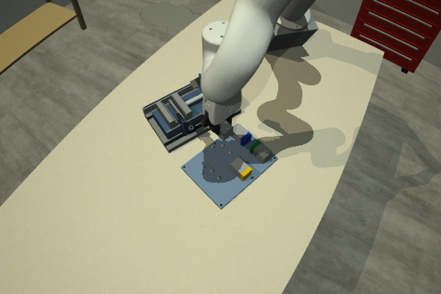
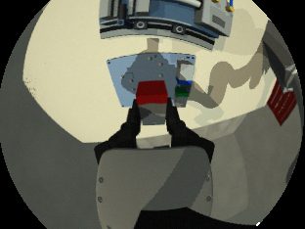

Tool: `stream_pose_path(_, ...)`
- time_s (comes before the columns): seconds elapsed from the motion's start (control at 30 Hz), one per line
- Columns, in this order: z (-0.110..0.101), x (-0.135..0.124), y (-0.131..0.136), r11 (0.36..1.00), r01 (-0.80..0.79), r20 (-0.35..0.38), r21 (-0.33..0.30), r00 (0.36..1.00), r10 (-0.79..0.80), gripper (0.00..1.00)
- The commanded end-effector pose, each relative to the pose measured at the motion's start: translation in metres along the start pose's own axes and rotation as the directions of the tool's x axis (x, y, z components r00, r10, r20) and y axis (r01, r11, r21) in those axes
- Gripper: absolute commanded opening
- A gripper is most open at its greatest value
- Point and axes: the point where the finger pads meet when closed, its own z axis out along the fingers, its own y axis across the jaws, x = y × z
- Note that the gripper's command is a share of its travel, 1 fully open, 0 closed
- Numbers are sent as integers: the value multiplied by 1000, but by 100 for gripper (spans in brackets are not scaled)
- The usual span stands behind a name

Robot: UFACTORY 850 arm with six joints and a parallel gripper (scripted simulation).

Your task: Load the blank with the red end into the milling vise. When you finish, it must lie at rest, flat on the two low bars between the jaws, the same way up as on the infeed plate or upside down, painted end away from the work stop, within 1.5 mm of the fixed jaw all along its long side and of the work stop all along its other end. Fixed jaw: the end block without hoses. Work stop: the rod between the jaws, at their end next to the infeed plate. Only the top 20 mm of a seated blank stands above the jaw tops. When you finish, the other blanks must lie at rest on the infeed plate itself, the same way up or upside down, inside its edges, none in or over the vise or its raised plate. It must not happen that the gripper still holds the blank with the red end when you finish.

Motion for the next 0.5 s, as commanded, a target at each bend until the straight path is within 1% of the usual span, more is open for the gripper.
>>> stream_pose_path(0.0,0,0,-1,1000,0,0,2,1000,0,0)
stream_pose_path(0.47,2,0,-1,1000,0,0,2,1000,0,0)
